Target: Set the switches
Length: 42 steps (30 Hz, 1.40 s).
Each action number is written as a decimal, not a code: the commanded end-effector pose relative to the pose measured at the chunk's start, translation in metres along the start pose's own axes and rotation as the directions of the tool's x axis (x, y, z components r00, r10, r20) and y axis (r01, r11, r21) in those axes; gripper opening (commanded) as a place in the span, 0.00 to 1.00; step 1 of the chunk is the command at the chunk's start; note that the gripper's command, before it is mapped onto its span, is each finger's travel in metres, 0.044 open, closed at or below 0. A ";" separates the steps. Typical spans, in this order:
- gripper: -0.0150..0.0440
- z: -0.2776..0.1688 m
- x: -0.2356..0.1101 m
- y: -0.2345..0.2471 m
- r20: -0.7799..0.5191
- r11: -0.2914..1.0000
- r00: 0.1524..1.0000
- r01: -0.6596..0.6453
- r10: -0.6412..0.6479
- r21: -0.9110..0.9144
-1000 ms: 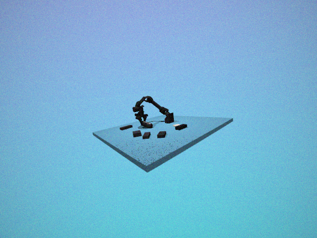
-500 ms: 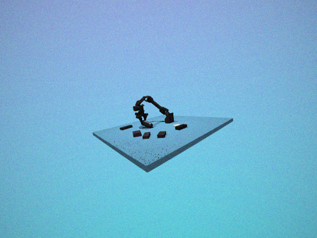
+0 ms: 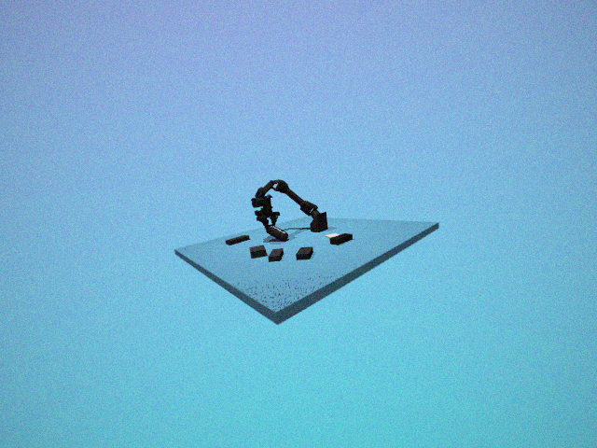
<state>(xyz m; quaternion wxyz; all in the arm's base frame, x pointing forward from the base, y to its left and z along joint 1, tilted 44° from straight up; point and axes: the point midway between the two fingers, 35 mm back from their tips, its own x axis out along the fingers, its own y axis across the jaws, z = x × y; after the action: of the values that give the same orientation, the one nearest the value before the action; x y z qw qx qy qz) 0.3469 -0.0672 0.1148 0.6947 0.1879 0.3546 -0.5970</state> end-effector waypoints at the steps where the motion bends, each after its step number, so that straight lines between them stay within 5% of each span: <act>1: 0.82 -0.004 -0.004 0.002 -0.005 1.000 1.000 -0.007 0.007 0.000; 42: 0.82 -0.030 -0.026 0.002 -0.007 1.000 1.000 -0.007 0.007 0.000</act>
<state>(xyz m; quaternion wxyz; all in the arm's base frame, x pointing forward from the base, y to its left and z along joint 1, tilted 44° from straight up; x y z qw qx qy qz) 0.3401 -0.0343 0.1152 0.6973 0.1850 0.3514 -0.5967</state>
